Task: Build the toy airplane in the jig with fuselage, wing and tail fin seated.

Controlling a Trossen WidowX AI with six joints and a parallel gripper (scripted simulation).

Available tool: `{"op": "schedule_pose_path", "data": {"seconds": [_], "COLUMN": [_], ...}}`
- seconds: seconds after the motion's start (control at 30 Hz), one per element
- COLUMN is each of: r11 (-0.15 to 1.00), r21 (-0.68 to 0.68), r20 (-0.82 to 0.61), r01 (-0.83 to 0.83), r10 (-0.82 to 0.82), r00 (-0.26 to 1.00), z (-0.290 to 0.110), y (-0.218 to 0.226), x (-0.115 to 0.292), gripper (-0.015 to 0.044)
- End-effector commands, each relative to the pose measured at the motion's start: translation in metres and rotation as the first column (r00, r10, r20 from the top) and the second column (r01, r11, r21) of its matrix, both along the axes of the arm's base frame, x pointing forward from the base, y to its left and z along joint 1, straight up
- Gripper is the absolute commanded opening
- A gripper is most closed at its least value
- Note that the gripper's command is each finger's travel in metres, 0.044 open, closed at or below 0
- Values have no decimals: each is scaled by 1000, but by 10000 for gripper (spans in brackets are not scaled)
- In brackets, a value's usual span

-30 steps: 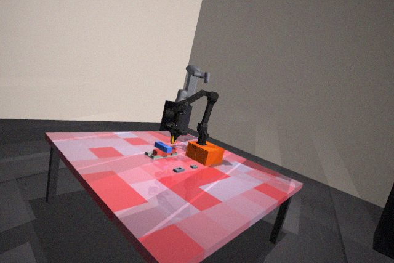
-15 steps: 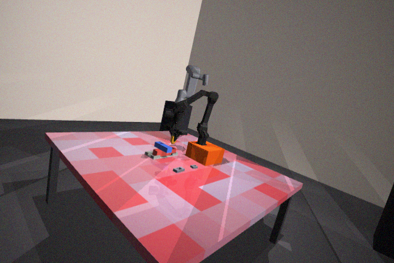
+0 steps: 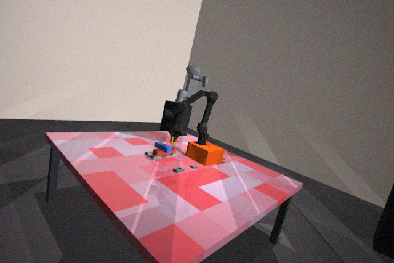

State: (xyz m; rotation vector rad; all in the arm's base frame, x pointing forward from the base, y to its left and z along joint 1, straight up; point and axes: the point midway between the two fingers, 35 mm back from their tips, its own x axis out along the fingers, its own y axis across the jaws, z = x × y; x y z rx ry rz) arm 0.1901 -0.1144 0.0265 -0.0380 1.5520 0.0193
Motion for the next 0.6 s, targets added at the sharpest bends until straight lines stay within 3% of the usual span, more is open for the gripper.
{"op": "schedule_pose_path", "data": {"seconds": [0.0, 0.57], "r11": [1000, 1000], "r21": [-2, -2], "r20": [-7, -7], "r01": [-4, -4], "r10": [4, 4], "r00": [1000, 1000], "z": [-7, -34], "y": [0, 0], "x": [-2, -2], "gripper": [65, 65]}}
